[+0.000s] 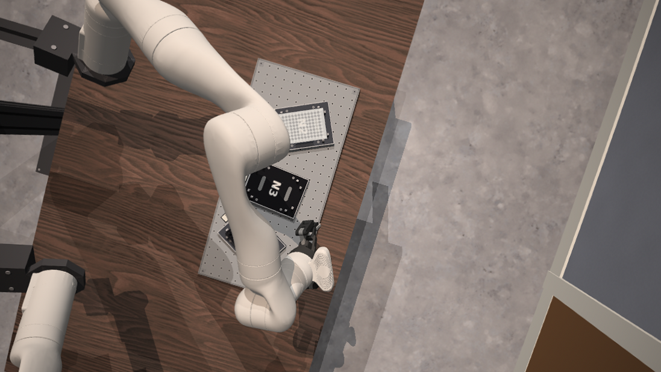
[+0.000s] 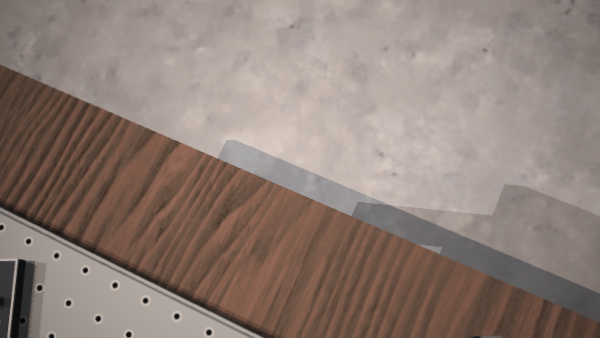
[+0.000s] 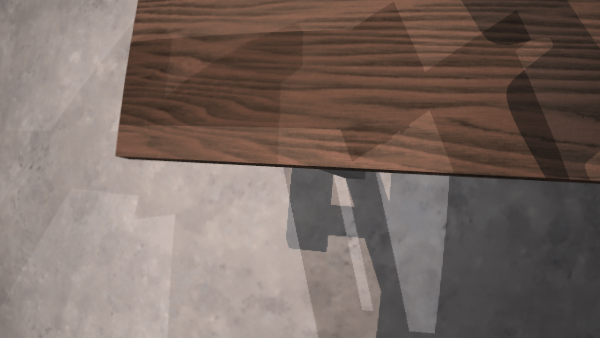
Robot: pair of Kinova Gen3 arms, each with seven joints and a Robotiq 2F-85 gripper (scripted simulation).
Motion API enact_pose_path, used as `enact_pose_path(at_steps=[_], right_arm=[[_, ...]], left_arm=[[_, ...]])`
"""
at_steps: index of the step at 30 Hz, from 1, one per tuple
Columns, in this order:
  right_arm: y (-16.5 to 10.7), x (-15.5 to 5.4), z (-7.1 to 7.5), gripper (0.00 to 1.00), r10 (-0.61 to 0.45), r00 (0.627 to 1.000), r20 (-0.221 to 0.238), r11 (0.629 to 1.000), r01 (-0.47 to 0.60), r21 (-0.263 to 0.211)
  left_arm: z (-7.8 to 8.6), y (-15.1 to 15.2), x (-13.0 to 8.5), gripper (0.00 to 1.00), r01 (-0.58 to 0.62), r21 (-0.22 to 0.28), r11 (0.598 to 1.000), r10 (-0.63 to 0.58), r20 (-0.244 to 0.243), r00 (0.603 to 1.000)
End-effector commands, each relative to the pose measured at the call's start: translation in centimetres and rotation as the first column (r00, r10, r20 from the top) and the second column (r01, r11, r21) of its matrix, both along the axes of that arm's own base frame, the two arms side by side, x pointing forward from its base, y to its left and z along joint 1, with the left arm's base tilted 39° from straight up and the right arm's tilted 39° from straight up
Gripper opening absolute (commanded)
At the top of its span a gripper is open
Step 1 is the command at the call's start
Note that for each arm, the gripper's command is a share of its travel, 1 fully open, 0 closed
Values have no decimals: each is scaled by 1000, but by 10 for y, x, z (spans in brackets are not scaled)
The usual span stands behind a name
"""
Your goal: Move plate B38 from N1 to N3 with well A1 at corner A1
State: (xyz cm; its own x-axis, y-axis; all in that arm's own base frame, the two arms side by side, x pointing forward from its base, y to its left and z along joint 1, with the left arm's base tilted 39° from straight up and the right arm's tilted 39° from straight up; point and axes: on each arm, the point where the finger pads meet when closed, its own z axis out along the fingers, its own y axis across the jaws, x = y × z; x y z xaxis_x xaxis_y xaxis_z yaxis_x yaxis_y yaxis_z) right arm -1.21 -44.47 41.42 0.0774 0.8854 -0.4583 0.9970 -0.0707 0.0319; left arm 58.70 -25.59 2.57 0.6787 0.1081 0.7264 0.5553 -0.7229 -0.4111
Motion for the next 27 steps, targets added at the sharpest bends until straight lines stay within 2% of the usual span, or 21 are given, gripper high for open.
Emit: enact_pose_path(at_steps=[1,12,15,16,27], right_arm=[[8,-17,9,1000,-29,1000,4,999,29,-16],[26,-61,35,1000,-98,995,-8,992,98,-74],[27,-65,38,1000,-105,994,-9,991,104,-81],[28,-66,38,1000,-106,994,-9,991,105,-82],[25,-64,39,1000,-99,995,-8,991,98,-86]], left_arm=[[1,-1,0,1000,1,-2,1000,-1,1,1000],[1,-1,0,1000,1,-2,1000,-1,1,1000],[1,-1,0,1000,1,-2,1000,-1,1,1000],[-5,-1,-2,1000,-8,-11,1000,8,8,1000],[-18,0,-8,1000,-83,-70,994,88,67,994]])
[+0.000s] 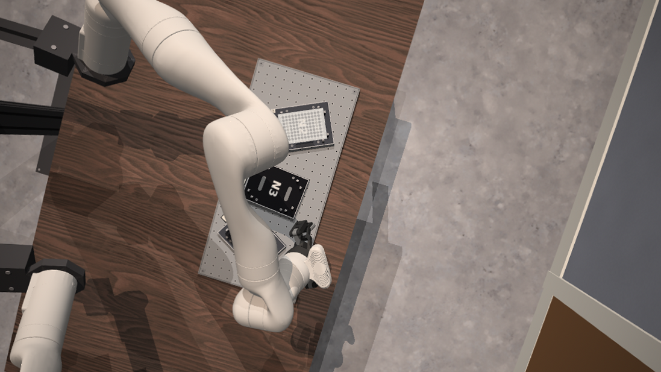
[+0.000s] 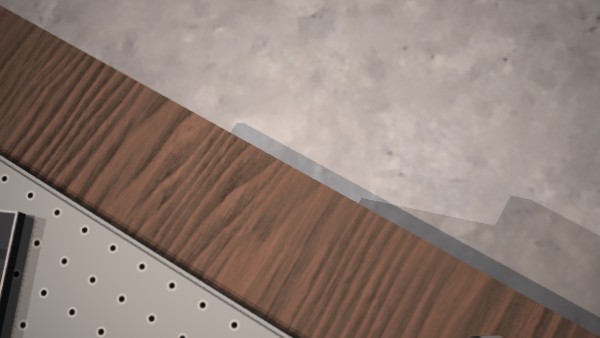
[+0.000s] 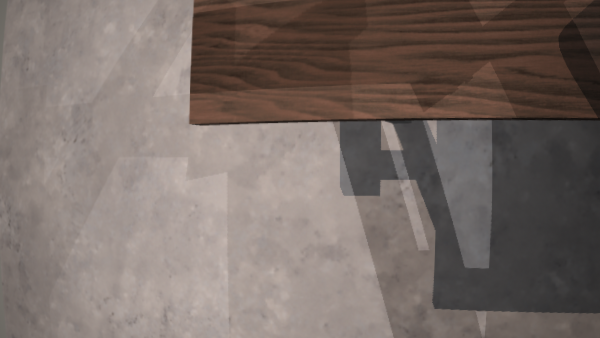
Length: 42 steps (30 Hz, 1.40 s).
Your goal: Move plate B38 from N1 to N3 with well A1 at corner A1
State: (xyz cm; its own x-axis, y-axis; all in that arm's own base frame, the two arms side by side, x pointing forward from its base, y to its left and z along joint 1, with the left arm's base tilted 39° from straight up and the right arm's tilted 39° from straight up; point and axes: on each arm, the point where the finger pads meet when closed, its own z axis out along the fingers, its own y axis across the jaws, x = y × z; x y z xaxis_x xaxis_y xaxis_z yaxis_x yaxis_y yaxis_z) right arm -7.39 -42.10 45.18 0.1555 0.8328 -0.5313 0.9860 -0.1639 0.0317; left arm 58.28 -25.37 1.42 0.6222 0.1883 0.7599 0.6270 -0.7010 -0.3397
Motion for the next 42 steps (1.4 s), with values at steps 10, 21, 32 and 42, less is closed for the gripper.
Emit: enact_pose_path(at_steps=[10,21,32,42], right_arm=[[2,-2,1,1000,-2,1000,-2,1000,2,-2],[2,-2,1,1000,-2,1000,-2,1000,2,-2],[2,-2,1,1000,-2,1000,-2,1000,2,-2],[2,-2,1,1000,-2,1000,-2,1000,2,-2]], left_arm=[[-17,-2,-8,1000,-68,-62,996,71,50,996],[-28,0,-12,1000,-124,-110,986,135,95,986],[-42,2,-18,1000,-190,-171,967,215,145,966],[-52,4,-22,1000,-234,-217,948,274,179,945]])
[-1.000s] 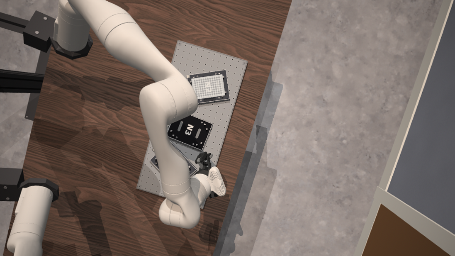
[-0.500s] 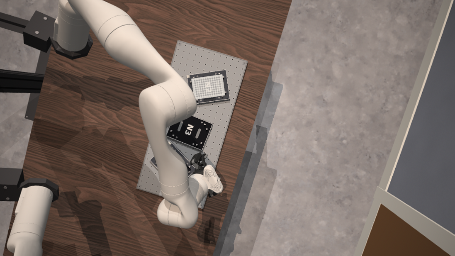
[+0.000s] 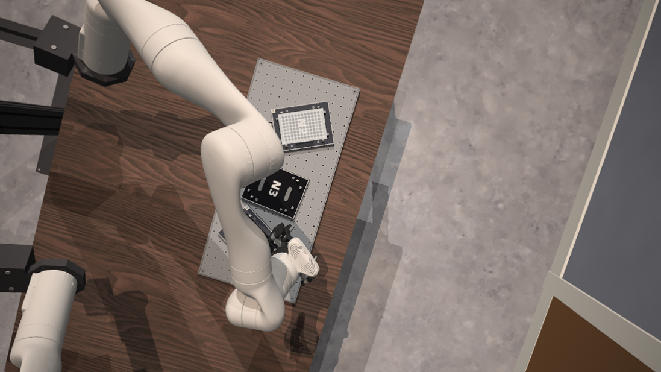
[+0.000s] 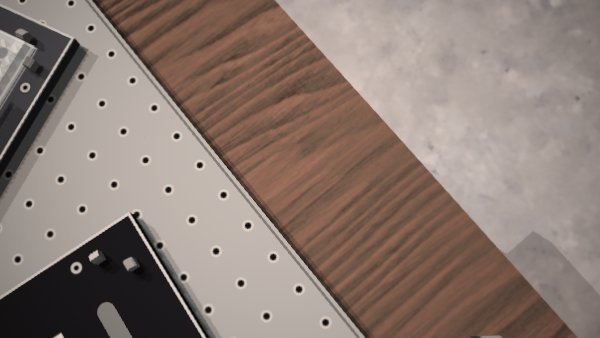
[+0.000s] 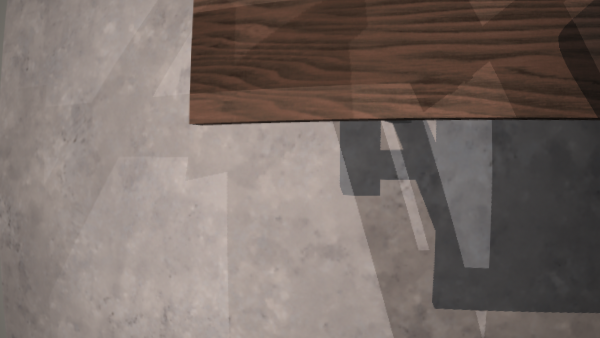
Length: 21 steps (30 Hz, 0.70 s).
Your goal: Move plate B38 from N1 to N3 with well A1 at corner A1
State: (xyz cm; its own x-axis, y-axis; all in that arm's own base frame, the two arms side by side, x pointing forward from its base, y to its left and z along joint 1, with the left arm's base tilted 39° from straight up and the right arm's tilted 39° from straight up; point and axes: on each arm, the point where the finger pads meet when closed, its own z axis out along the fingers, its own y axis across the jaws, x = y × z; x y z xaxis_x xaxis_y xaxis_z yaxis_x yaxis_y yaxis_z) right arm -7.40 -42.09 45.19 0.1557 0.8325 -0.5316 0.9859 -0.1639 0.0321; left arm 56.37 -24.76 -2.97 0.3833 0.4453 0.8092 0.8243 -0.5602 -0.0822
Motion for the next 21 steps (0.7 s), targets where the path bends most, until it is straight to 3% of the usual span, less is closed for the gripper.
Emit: enact_pose_path(at_steps=[1,21], right_arm=[[2,-2,1,1000,-2,1000,-2,1000,2,-1],[2,-2,1,1000,-2,1000,-2,1000,2,-1]], left_arm=[[-9,-2,-3,1000,-24,-31,999,24,12,1000],[-31,2,-13,1000,-138,-121,983,151,102,983]])
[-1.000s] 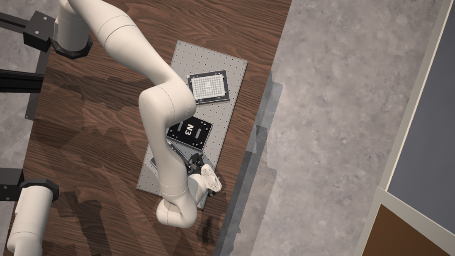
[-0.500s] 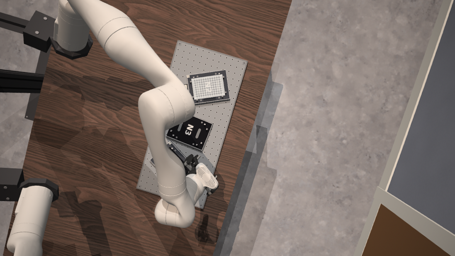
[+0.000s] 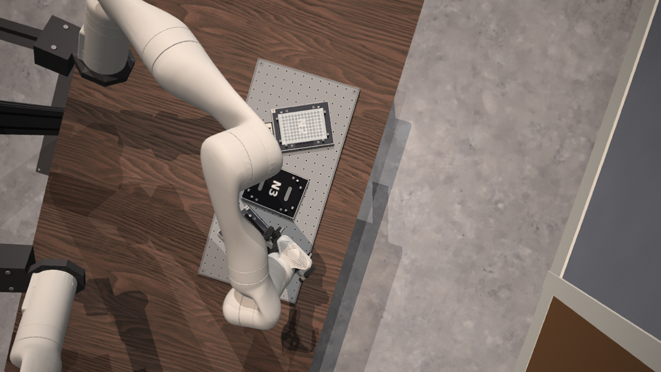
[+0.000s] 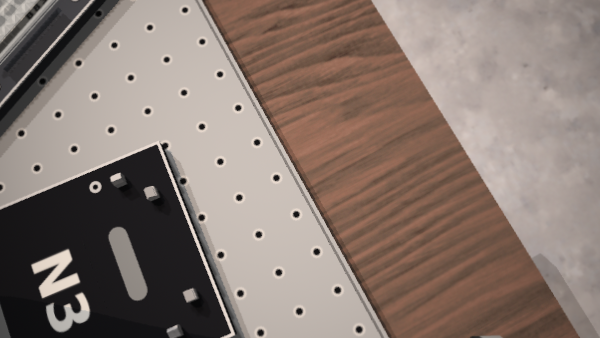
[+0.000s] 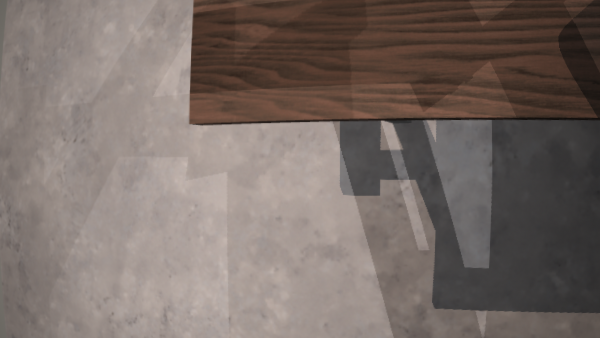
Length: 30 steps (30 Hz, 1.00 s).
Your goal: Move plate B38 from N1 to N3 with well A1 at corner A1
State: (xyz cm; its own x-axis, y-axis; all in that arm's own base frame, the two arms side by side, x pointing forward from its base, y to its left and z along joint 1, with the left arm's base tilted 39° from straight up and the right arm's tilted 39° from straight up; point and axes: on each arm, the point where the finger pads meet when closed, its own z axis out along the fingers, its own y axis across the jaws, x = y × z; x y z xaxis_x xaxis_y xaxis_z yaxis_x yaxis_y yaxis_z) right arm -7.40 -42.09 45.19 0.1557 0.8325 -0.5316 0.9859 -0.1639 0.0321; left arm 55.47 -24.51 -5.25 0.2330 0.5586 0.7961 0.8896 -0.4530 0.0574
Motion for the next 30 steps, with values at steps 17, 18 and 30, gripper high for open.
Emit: enact_pose_path(at_steps=[17,18,30], right_arm=[[2,-2,1,1000,-2,1000,-2,1000,2,-1],[2,-2,1,1000,-2,1000,-2,1000,2,-1],[2,-2,1,1000,-2,1000,-2,1000,2,-1]], left_arm=[[-27,3,-12,1000,-115,-98,988,124,83,989],[-28,3,-12,1000,-122,-104,987,131,88,987],[-40,4,-17,1000,-181,-159,971,203,135,970]])
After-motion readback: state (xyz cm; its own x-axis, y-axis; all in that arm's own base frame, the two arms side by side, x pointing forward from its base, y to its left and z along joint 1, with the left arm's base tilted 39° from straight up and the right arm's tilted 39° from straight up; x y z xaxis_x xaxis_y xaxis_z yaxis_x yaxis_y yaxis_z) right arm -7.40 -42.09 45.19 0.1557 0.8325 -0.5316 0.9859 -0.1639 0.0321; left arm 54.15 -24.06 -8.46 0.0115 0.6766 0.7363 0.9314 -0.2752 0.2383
